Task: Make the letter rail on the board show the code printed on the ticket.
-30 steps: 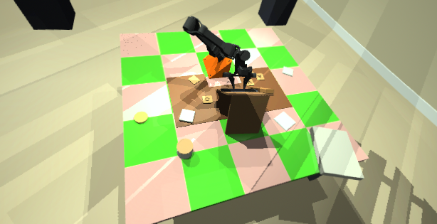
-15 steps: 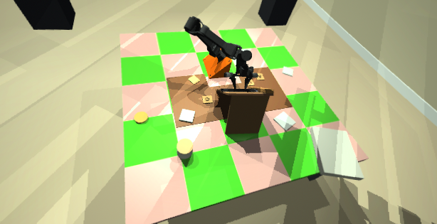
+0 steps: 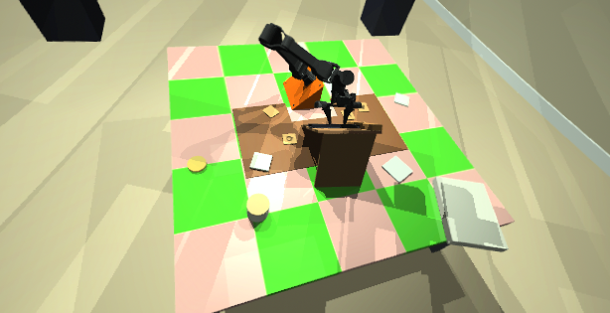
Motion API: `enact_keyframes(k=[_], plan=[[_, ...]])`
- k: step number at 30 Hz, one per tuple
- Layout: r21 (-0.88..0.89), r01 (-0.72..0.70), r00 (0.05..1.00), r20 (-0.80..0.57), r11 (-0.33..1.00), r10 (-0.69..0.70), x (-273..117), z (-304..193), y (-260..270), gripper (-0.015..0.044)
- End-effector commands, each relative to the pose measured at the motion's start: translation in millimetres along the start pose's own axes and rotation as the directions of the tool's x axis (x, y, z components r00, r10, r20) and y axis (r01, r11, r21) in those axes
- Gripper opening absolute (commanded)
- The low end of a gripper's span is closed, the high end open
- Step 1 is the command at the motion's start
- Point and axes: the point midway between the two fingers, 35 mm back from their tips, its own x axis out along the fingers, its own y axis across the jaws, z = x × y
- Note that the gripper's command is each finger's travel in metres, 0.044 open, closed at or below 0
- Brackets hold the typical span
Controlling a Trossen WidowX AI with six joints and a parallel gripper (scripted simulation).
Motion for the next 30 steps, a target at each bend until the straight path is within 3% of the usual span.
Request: enact_keyframes(k=[1,30], plan=[[-0.002,0.003,1.0,-0.004,1.0,-0.003,0.7,-1.3,3.4,0.0],[-0.001,0.002,1.0,-0.003,1.0,-0.002,0.7,-1.2,19.0,0.0]])
